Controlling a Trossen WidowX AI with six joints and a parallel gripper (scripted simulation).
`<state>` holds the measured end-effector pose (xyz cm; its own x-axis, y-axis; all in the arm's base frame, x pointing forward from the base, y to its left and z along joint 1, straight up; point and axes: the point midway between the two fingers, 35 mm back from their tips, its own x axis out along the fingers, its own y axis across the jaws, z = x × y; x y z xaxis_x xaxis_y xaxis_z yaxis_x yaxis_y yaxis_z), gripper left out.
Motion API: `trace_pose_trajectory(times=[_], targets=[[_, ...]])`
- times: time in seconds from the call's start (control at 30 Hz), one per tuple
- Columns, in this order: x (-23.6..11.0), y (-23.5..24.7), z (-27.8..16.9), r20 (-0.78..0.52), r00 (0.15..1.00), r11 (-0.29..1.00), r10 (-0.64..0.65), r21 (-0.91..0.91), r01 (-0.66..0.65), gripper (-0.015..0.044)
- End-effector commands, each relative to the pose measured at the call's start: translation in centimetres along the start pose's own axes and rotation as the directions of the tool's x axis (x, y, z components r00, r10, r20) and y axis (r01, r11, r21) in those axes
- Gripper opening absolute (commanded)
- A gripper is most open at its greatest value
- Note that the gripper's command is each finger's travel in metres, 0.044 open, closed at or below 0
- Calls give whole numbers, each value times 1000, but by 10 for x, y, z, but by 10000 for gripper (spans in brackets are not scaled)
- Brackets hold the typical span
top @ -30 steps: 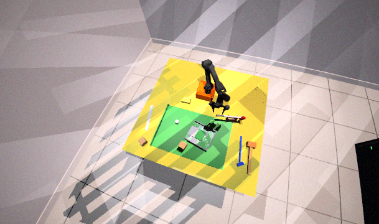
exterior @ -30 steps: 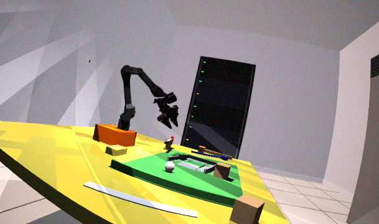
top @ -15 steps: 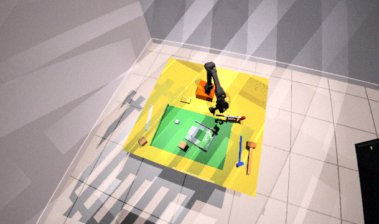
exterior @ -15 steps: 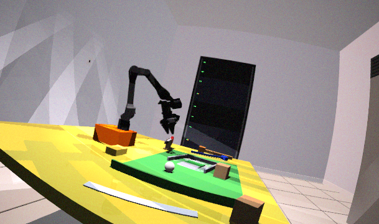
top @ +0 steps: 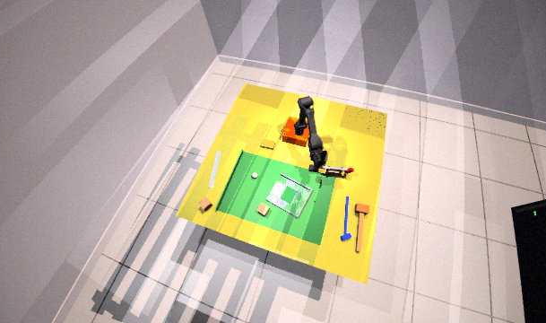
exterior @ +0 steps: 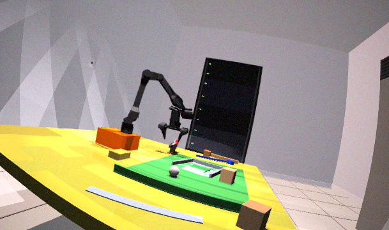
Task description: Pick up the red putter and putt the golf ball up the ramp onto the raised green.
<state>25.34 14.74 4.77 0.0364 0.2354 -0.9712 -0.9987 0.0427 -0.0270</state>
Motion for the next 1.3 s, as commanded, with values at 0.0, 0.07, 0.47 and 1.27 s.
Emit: trace_pose_trajectory(times=[0.0, 0.07, 0.47, 1.27], targets=[[-2, -4, 3, 29, 999, 995, 24, -97, -21, 440], [-2, -4, 3, 29, 999, 995, 24, -97, -21, 440], [22, -4, -3, 28, 999, 995, 24, -97, -21, 440], [64, -4, -13, 28, 999, 995, 25, -97, -22, 440]])
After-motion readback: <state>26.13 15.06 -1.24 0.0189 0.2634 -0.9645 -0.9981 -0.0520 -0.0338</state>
